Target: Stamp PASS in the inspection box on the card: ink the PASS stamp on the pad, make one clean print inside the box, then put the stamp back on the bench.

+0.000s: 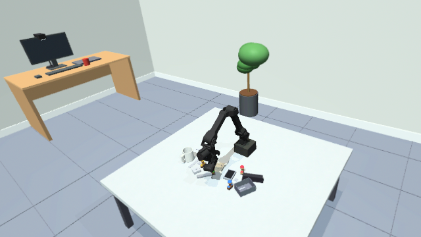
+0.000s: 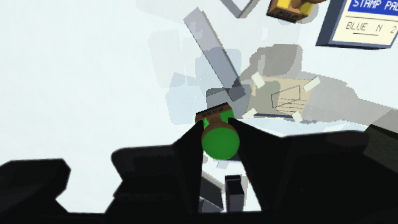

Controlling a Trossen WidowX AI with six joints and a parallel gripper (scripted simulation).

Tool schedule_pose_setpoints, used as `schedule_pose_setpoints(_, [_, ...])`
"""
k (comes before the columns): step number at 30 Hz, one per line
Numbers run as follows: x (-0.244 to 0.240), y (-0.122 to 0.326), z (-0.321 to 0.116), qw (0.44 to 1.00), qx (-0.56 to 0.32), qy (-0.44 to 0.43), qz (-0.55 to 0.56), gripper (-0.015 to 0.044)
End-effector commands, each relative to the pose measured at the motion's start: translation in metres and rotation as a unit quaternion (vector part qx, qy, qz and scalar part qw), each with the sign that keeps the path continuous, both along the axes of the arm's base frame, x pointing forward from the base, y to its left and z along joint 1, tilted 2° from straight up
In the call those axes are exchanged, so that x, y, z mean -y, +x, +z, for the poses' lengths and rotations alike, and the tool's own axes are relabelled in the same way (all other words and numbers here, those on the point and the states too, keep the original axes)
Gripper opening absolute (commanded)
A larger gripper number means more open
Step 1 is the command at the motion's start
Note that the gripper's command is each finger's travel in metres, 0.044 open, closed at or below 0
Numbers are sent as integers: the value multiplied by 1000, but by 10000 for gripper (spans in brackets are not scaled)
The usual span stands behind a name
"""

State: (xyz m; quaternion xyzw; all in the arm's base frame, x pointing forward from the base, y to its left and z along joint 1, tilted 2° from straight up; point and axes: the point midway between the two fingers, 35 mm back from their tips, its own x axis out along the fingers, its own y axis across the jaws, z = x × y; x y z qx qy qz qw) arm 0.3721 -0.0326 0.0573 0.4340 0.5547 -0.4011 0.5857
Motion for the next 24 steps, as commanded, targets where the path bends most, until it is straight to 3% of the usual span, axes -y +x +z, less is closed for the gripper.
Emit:
schedule_pose_setpoints(1, [0,1,-5,1000,1,-1,-3,0])
schedule_pose_setpoints(24, [-1,3,-43,1000,1,0,-3,0])
